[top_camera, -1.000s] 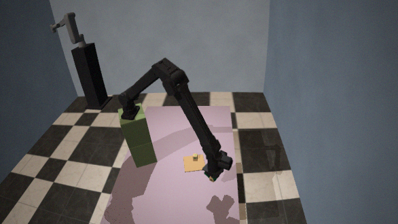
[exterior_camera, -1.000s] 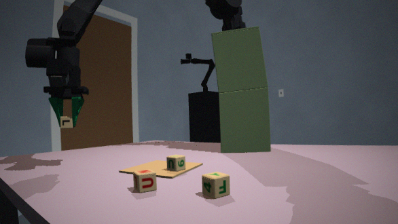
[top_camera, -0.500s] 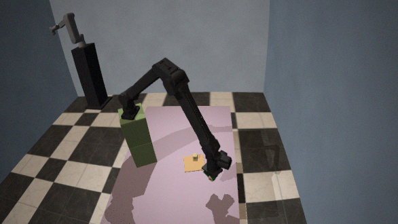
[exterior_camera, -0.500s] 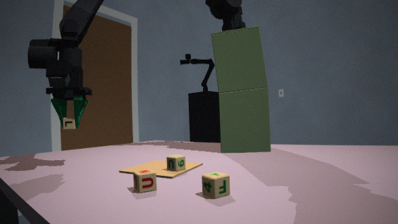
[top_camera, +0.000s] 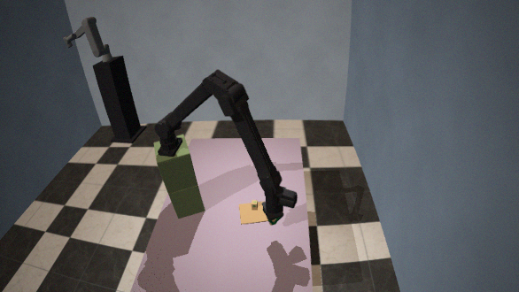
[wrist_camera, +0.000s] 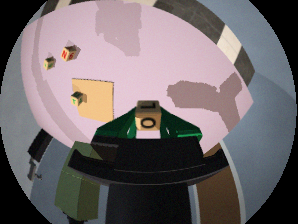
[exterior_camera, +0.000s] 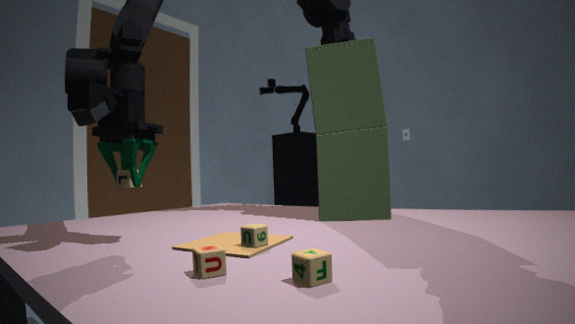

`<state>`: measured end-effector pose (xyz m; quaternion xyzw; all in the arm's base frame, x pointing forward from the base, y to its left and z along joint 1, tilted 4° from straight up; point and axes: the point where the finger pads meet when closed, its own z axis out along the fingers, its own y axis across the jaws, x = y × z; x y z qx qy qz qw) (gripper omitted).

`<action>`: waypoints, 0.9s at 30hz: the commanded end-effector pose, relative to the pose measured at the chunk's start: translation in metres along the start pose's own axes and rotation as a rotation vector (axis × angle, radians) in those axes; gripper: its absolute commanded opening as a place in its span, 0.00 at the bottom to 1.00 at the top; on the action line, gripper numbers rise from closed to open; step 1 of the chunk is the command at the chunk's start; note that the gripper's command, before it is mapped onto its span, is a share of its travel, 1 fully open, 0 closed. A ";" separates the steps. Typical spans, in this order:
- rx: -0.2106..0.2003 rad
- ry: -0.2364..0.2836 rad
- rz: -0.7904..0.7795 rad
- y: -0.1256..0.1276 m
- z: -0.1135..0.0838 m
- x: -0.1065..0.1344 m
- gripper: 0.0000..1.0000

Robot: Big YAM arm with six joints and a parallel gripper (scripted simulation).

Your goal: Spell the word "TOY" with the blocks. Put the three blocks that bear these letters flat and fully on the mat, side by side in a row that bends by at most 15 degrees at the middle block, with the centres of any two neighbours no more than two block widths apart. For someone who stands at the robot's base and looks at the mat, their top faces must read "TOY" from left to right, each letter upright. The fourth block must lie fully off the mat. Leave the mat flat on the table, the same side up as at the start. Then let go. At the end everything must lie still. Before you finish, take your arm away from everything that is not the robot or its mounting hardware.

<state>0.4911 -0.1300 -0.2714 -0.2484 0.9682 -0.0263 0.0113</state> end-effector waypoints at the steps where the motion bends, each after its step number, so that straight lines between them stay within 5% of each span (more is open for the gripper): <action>1: 0.039 -0.035 0.276 0.008 -0.013 -0.015 0.26; 14: -0.010 -0.017 0.849 0.102 -0.012 -0.001 0.26; 16: -0.010 -0.017 0.849 0.102 -0.012 -0.001 0.26; 27: -0.027 0.003 1.406 0.159 -0.006 0.027 0.26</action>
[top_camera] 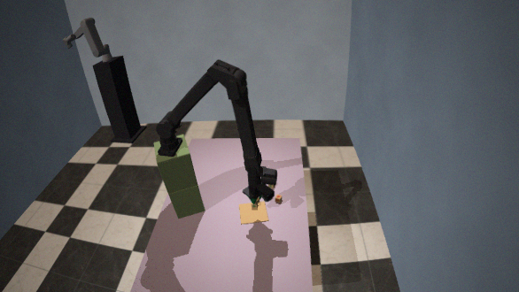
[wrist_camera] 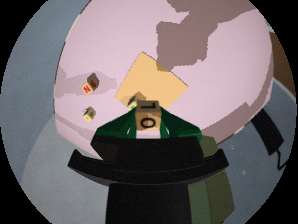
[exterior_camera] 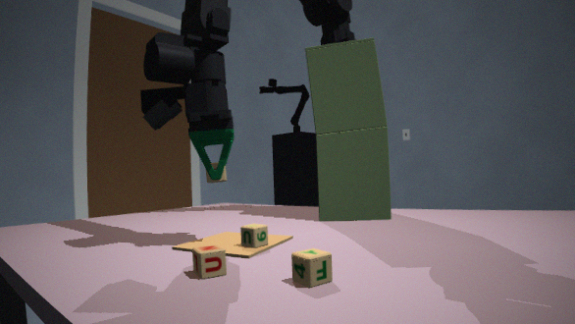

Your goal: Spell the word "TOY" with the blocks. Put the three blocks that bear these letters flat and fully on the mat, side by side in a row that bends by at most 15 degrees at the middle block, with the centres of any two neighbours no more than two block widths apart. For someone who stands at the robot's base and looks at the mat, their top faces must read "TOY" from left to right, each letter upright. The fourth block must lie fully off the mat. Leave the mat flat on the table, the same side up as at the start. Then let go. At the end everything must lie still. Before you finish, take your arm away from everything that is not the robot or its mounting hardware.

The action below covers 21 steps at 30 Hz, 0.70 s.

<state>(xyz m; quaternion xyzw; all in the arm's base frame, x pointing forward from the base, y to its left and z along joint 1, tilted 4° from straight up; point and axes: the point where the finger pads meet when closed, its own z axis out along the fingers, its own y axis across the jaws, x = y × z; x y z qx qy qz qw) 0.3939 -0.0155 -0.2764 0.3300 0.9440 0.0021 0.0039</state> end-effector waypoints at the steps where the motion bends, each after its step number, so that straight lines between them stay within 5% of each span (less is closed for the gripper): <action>1: -0.008 -0.038 0.277 0.009 -0.005 0.010 0.26; 6: -0.011 -0.038 0.411 0.012 -0.011 0.013 0.26; 14: -0.015 -0.086 0.849 0.006 -0.004 0.024 0.26; 21: -0.017 -0.087 0.850 0.009 -0.004 0.021 0.26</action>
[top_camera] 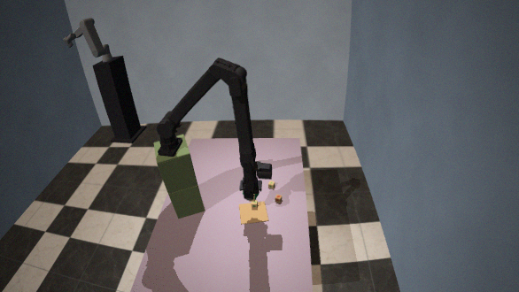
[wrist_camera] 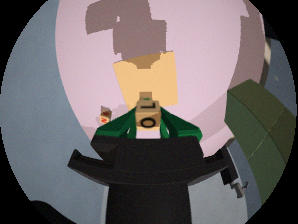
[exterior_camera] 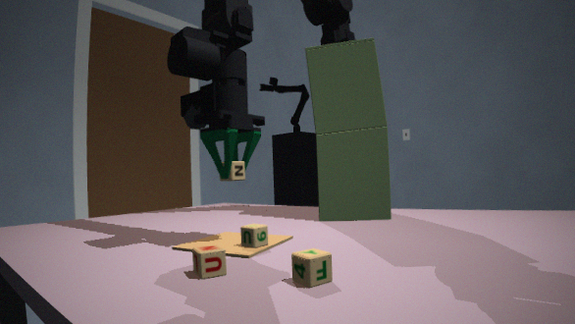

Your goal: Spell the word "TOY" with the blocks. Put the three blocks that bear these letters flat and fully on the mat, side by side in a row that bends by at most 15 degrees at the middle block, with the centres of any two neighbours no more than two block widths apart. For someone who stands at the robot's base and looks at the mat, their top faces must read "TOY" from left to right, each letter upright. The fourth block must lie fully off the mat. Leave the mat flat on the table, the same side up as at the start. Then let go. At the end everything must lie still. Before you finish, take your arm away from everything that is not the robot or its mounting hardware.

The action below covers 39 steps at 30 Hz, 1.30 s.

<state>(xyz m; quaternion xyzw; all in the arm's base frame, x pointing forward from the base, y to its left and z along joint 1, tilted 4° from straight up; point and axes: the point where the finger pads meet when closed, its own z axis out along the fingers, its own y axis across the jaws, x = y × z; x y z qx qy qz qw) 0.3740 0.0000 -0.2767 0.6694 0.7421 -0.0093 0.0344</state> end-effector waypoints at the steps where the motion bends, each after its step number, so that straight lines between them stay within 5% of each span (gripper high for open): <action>1: -0.022 -0.008 0.056 0.010 -0.004 0.004 0.26; 19: -0.014 -0.006 0.063 0.005 0.022 0.000 0.26; 32: -0.010 -0.007 0.057 0.003 0.082 -0.003 0.26; 39: -0.010 -0.007 0.058 0.003 0.096 -0.003 0.26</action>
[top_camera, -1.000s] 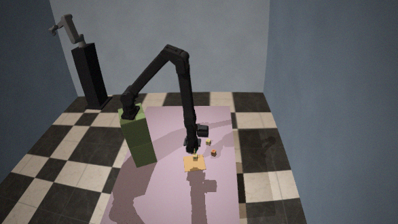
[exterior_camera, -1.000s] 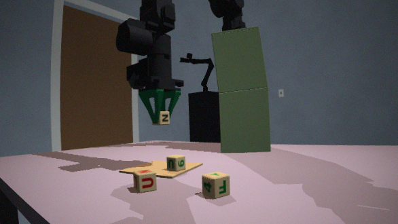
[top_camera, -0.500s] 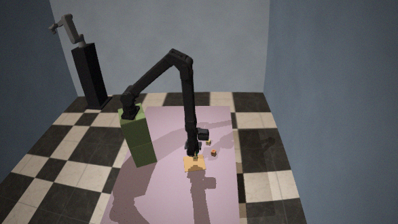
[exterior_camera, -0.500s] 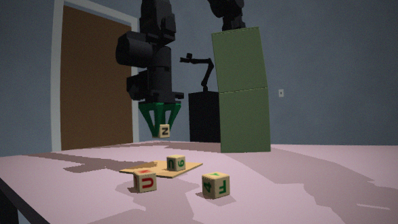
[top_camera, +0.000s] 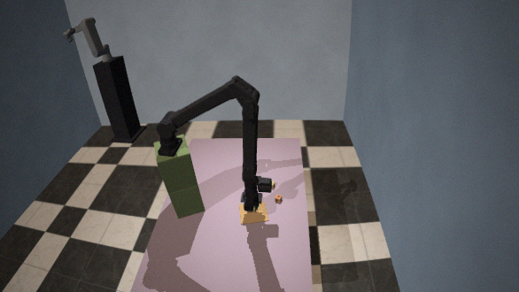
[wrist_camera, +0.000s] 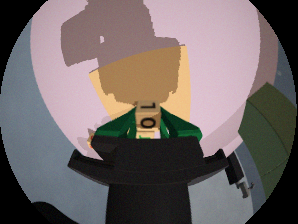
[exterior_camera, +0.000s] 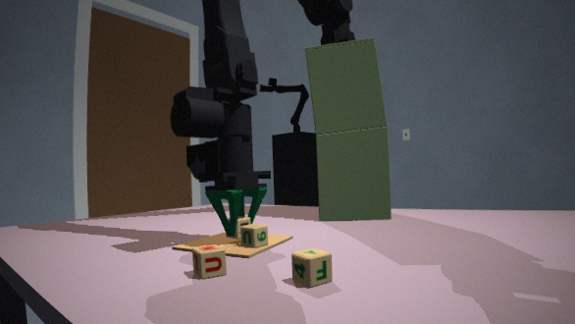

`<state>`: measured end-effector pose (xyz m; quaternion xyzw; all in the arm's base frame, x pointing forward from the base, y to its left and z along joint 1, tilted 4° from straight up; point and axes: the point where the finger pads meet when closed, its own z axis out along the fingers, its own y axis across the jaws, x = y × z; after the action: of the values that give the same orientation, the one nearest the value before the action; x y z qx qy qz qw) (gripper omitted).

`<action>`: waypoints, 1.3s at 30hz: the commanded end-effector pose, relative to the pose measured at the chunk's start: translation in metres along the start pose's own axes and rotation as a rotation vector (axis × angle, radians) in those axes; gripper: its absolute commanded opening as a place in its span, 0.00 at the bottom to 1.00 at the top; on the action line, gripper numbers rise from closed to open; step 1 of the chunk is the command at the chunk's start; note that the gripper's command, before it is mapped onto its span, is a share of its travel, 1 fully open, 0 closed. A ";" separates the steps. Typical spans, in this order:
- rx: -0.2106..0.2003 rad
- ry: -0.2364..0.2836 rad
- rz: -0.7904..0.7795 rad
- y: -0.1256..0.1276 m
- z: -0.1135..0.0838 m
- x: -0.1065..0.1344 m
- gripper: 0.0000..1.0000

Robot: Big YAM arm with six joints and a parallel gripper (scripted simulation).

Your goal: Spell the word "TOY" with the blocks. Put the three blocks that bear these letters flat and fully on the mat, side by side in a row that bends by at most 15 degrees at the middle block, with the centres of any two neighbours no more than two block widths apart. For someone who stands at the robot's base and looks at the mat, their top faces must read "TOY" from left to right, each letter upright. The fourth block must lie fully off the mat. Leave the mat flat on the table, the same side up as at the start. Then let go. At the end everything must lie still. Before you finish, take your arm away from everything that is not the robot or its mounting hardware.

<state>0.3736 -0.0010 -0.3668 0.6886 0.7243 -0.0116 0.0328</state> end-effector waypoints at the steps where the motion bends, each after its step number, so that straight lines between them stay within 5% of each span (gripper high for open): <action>1: -0.018 -0.005 0.006 0.007 0.007 -0.007 0.26; 39: -0.002 -0.003 0.006 -0.005 0.009 -0.010 0.26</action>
<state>0.3805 -0.0029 -0.3712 0.6888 0.7239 -0.0066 0.0380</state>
